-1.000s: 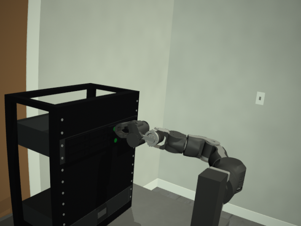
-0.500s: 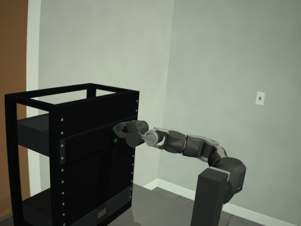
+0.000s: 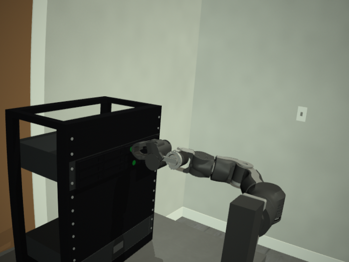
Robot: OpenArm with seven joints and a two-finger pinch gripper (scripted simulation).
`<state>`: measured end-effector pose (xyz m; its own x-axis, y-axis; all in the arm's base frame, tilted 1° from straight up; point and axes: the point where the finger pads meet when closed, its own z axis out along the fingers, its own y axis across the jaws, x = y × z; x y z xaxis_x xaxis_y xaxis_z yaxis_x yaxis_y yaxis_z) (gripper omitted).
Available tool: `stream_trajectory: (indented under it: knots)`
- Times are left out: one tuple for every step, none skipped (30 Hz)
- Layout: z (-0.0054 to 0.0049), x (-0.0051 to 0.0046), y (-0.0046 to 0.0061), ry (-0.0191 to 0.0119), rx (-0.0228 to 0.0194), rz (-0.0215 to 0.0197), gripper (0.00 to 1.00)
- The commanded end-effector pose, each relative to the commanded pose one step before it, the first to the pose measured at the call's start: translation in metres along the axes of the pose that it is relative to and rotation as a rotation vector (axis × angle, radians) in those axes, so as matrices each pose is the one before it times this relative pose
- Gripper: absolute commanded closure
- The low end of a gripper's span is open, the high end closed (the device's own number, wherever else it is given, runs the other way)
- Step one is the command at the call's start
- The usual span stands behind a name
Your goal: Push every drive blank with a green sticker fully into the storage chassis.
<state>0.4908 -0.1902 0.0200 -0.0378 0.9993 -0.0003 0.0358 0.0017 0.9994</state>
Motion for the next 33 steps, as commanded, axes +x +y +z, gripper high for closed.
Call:
stream_trajectory:
  knots:
    - [0.00053, 0.011509, 0.00445, 0.03734, -0.00857, -0.00351, 1.00]
    - [0.00000, 0.000000, 0.00000, 0.00000, 0.00000, 0.00000, 1.00]
    - [0.00000, 0.000000, 0.00000, 0.00000, 0.00000, 0.00000, 1.00]
    - [0.00000, 0.000000, 0.00000, 0.00000, 0.00000, 0.00000, 1.00]
    - [0.00000, 0.000000, 0.00000, 0.00000, 0.00000, 0.00000, 1.00]
    - [0.00000, 0.000000, 0.00000, 0.00000, 0.00000, 0.00000, 1.00]
    - [0.00000, 0.000000, 0.00000, 0.00000, 0.00000, 0.00000, 1.00]
    - [0.00000, 0.000000, 0.00000, 0.00000, 0.00000, 0.00000, 1.00]
    - [0.00000, 0.000000, 0.00000, 0.00000, 0.00000, 0.00000, 1.00]
    - [0.00000, 0.000000, 0.00000, 0.00000, 0.00000, 0.00000, 1.00]
    - [0.00000, 0.000000, 0.00000, 0.00000, 0.00000, 0.00000, 1.00]
    - [0.00000, 0.000000, 0.00000, 0.00000, 0.00000, 0.00000, 1.00]
    - [0.00000, 0.000000, 0.00000, 0.00000, 0.00000, 0.00000, 1.00]
    - [0.00000, 0.000000, 0.00000, 0.00000, 0.00000, 0.00000, 1.00]
    - [0.00000, 0.000000, 0.00000, 0.00000, 0.00000, 0.00000, 1.00]
    - [0.00000, 0.000000, 0.00000, 0.00000, 0.00000, 0.00000, 1.00]
    - [0.00000, 0.000000, 0.00000, 0.00000, 0.00000, 0.00000, 1.00]
    - [0.00000, 0.000000, 0.00000, 0.00000, 0.00000, 0.00000, 1.00]
    - [0.00000, 0.000000, 0.00000, 0.00000, 0.00000, 0.00000, 1.00]
    - [0.00000, 0.000000, 0.00000, 0.00000, 0.00000, 0.00000, 1.00]
    - [0.00000, 0.000000, 0.00000, 0.00000, 0.00000, 0.00000, 1.00]
    - [0.00005, -0.000026, -0.00003, -0.00012, 0.00011, 0.00005, 1.00]
    - [0.00030, -0.000146, -0.00016, -0.00070, 0.00063, 0.00027, 1.00]
    - [0.00050, 0.000005, -0.00010, -0.00063, 0.00058, 0.00025, 1.00]
    - [0.00057, 0.000323, 0.00009, -0.00006, 0.00008, 0.00004, 1.00]
    - [0.00000, 0.000000, 0.00000, 0.00000, 0.00000, 0.00000, 1.00]
    - [0.00000, 0.000000, 0.00000, 0.00000, 0.00000, 0.00000, 1.00]
    - [0.00052, 0.000637, 0.00031, 0.00066, -0.00057, -0.00024, 1.00]
    - [0.00072, -0.000037, -0.00018, -0.00102, 0.00095, 0.00037, 1.00]
    - [0.00020, 0.000734, 0.00045, 0.00126, -0.00113, -0.00048, 1.00]
    - [0.00006, 0.000449, 0.00029, 0.00086, -0.00077, -0.00032, 1.00]
    - [0.00004, 0.000009, 0.00000, -0.00003, 0.00003, 0.00001, 1.00]
    - [0.00000, 0.000000, 0.00000, 0.00000, 0.00000, 0.00000, 1.00]
